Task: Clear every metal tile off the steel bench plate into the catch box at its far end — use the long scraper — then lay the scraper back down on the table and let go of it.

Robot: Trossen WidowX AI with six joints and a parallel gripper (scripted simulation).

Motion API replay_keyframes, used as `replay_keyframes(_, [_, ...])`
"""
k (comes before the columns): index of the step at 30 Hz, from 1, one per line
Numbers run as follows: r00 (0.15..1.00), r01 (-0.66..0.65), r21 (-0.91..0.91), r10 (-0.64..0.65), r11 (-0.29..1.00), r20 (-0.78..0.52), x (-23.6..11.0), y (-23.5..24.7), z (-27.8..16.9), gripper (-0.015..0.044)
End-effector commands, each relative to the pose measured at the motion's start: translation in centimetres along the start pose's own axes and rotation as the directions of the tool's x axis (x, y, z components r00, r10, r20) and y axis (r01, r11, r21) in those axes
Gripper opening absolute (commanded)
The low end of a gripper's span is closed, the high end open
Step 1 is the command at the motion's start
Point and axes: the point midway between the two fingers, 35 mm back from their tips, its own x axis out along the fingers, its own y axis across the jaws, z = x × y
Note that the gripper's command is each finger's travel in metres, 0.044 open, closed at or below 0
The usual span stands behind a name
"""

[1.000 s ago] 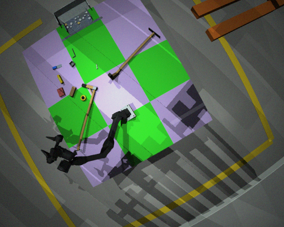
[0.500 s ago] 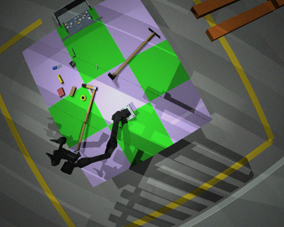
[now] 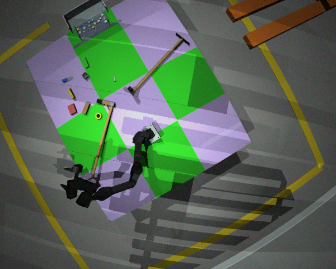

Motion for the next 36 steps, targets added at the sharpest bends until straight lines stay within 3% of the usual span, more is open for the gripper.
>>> replay_keyframes(1, [0.999, -0.023, -0.015, 0.023, 1.000, -0.024, -1.0, 0.2, -0.3, 0.0440])
replay_keyframes(36, [0.941, -0.256, -0.090, 0.226, 0.962, -0.253, -8.3, -0.9, -2.2, 0.0440])
